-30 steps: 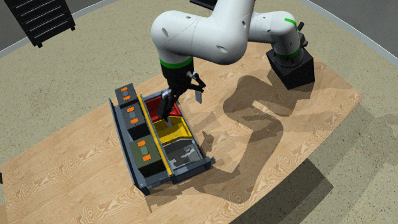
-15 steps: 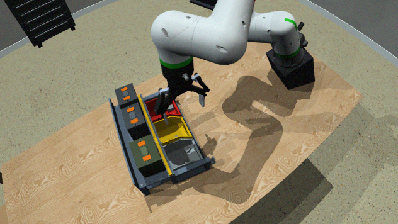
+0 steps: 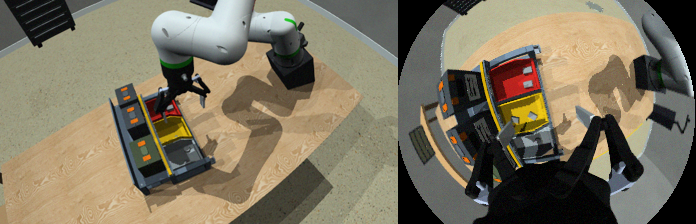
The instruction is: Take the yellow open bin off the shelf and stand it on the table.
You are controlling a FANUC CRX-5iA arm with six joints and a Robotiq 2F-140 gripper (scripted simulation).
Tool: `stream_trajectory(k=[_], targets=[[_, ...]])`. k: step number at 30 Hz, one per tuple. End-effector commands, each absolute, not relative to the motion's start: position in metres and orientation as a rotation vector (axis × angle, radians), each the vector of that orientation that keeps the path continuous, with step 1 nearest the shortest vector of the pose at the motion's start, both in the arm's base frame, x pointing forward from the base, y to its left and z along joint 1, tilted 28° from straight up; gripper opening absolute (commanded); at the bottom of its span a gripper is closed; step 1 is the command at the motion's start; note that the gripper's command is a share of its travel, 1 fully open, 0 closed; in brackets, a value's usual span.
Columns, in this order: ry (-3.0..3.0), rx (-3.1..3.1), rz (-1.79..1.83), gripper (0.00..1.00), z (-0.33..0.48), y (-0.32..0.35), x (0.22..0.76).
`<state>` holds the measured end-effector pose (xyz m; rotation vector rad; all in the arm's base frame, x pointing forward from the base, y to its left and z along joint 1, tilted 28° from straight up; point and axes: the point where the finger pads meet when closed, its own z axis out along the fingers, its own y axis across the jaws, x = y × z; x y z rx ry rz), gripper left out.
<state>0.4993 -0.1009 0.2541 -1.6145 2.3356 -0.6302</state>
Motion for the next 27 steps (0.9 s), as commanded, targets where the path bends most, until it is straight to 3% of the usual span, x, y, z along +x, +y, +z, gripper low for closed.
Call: stream_trajectory(k=[1,5,6,27], targets=[[2.336,-1.613,-0.631,1.00,0.254,-0.101,0.499],[2.336,-1.613,-0.631,1.00,0.254,-0.101,0.499],[2.336,-1.613,-0.631,0.57,0.254,-0.101,0.499],[2.336,-1.613,-0.631,0.57,0.228,-0.107,0.512]])
